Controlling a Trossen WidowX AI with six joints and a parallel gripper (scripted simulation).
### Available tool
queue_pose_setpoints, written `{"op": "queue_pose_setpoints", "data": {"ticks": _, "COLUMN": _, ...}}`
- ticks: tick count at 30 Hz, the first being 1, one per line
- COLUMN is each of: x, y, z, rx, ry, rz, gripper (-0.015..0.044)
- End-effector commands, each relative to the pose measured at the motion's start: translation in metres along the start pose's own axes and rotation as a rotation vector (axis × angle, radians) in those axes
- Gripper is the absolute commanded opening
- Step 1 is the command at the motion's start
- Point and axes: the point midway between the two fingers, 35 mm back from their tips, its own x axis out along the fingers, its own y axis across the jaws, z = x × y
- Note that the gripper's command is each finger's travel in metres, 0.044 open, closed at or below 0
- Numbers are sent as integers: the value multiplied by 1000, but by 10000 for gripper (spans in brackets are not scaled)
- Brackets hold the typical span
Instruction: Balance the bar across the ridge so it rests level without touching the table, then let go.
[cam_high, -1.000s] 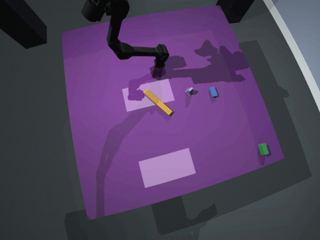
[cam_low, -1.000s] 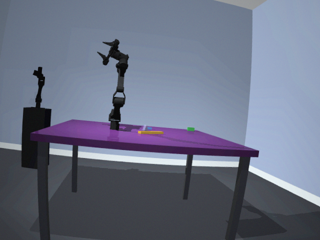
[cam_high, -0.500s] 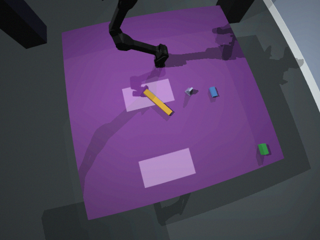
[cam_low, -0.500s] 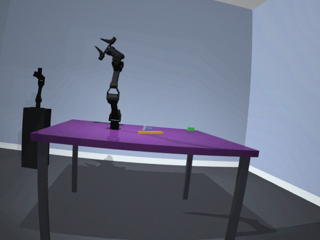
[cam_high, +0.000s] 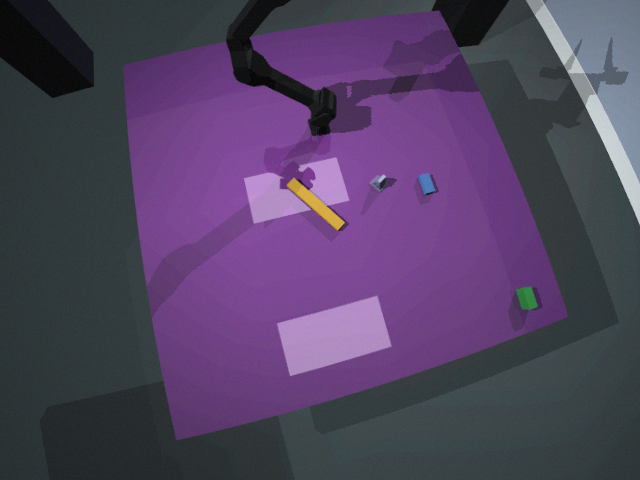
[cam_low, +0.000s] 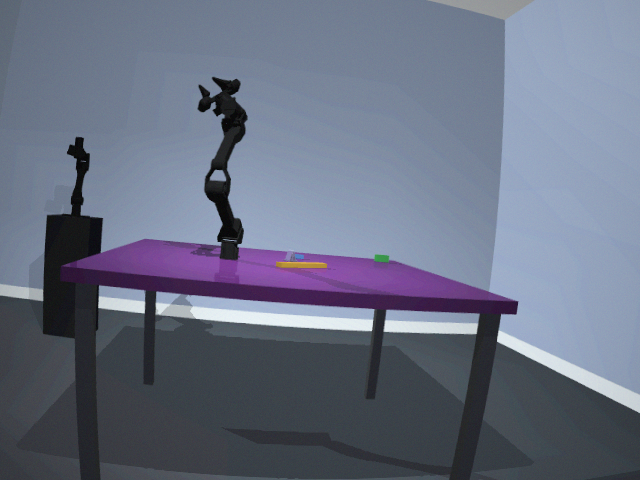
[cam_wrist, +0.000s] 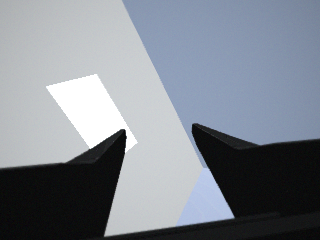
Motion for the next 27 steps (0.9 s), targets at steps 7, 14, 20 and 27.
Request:
{"op": "queue_pose_setpoints", "data": {"ticks": 7, "x": -5, "y": 68, "z": 74, "rx": 243, "ry": -157, "rz": 267, "gripper": 315}}
{"op": "queue_pose_setpoints", "data": {"ticks": 14, "x": -28, "y": 115, "z": 123, "rx": 390, "ry": -240, "rz": 484, "gripper": 315}}
{"op": "queue_pose_setpoints", "data": {"ticks": 20, "x": -59, "y": 154, "z": 160, "rx": 506, "ry": -283, "rz": 689, "gripper": 315}}
{"op": "queue_pose_setpoints", "data": {"ticks": 27, "x": -108, "y": 193, "z": 194, "rx": 627, "ry": -299, "rz": 945, "gripper": 315}}
